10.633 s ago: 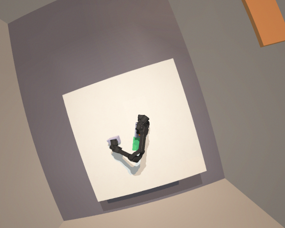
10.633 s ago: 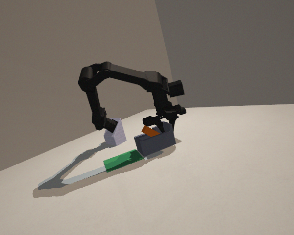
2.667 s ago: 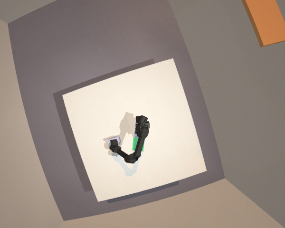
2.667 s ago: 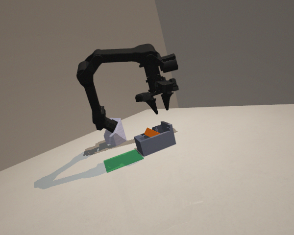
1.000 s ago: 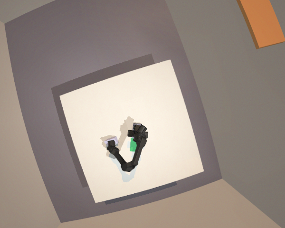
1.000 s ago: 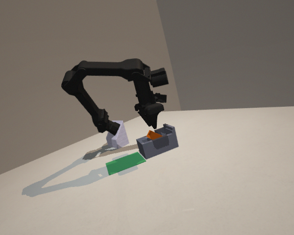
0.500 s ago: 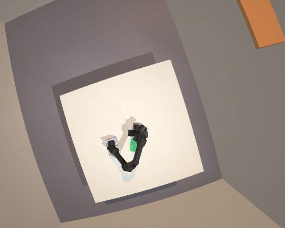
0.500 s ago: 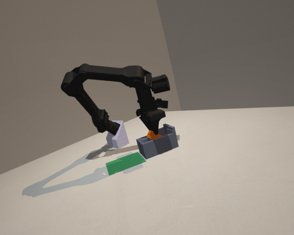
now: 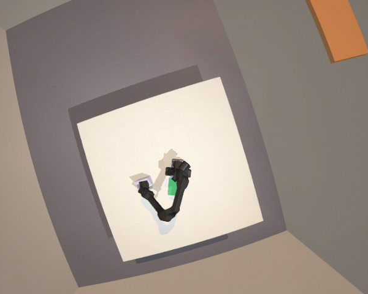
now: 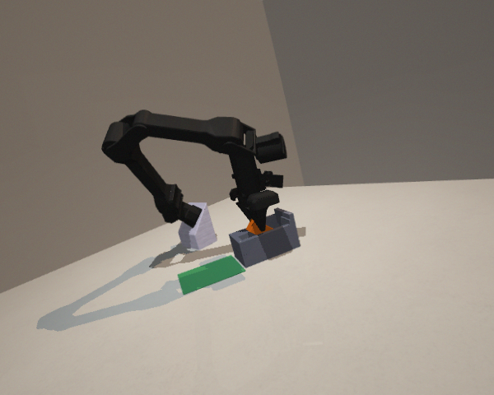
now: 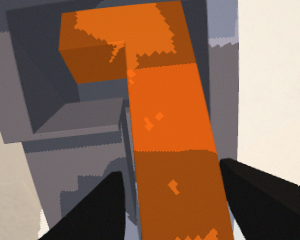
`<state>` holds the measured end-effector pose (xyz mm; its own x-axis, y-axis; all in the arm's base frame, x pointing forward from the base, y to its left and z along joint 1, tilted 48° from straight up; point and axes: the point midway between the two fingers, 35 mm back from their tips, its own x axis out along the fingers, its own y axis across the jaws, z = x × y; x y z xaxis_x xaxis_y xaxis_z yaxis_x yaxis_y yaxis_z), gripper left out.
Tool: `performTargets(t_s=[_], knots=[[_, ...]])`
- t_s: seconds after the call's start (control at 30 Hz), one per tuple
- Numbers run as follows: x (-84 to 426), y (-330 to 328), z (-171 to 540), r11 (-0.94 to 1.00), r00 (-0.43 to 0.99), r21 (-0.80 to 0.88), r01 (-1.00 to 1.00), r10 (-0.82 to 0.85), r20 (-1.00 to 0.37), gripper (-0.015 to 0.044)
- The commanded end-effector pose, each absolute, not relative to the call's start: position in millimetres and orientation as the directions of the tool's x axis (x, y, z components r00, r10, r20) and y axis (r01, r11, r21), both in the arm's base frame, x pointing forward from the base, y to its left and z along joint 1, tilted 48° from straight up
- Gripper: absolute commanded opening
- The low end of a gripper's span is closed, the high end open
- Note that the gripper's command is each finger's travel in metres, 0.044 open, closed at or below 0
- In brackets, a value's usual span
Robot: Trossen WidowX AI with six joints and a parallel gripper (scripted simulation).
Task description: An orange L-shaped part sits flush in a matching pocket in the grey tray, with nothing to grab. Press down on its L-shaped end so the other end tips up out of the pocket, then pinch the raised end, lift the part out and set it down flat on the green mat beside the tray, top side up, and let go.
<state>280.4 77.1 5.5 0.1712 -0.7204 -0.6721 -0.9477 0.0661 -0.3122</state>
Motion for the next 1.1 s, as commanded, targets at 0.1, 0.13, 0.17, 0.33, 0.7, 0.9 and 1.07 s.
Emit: performTargets(t_s=[0.1,0.13,0.17,0.33,0.7,0.9,1.07], knots=[[280.3,77.3,5.8,0.068,0.170,-0.313,-0.947,-0.720,-0.672,0.0115],[280.3,77.3,5.8,0.068,0.170,-0.313,-0.947,-0.720,-0.672,0.0109],[280.3,77.3,5.8,0.068,0.170,-0.313,-0.947,-0.720,-0.672,0.0102],[280.3,77.3,5.8,0.068,0.170,-0.313,-0.947,-0.720,-0.672,0.0030],[279.5,81.0,9.1,0.066,0.171,-0.313,-0.948,-0.721,-0.672,0.0000],[278.0,87.8,15.5,0.064,0.173,-0.312,-0.948,-0.721,-0.671,0.0000],[276.7,93.4,20.7,0.063,0.173,-0.312,-0.948,-0.721,-0.671,0.0000]])
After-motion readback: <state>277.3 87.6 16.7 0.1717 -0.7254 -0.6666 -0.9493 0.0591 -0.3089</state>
